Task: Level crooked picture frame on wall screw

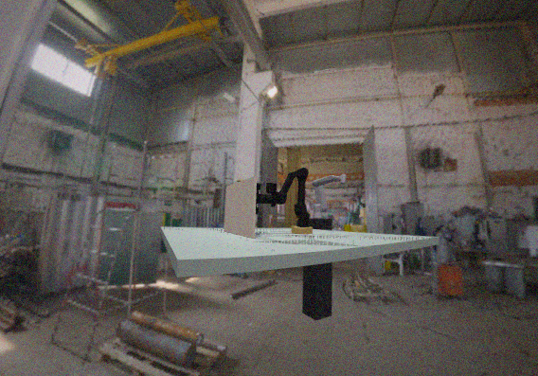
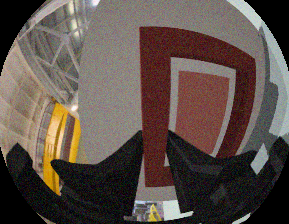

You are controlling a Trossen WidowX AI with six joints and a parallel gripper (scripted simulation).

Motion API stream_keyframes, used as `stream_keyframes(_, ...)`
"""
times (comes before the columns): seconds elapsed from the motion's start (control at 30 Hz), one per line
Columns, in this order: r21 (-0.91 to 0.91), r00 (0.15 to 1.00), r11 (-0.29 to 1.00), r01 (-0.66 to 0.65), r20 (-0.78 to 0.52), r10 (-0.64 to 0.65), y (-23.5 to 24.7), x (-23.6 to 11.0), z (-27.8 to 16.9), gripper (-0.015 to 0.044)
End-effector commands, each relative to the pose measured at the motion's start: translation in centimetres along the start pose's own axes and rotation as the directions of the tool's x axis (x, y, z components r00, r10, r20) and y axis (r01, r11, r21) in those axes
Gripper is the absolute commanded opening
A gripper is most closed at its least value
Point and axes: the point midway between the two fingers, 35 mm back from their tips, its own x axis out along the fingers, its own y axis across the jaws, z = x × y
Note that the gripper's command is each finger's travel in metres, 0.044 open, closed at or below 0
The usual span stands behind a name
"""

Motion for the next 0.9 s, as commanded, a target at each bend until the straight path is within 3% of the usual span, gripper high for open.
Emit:
stream_keyframes(0.0,0.026,1.0,1.0,-0.001,-0.001,0.001,0.03,0.01,0.02,0.0)
stream_keyframes(0.87,0.161,1.0,0.987,0.0,-0.002,0.001,0.09,0.0,0.06,0.0)
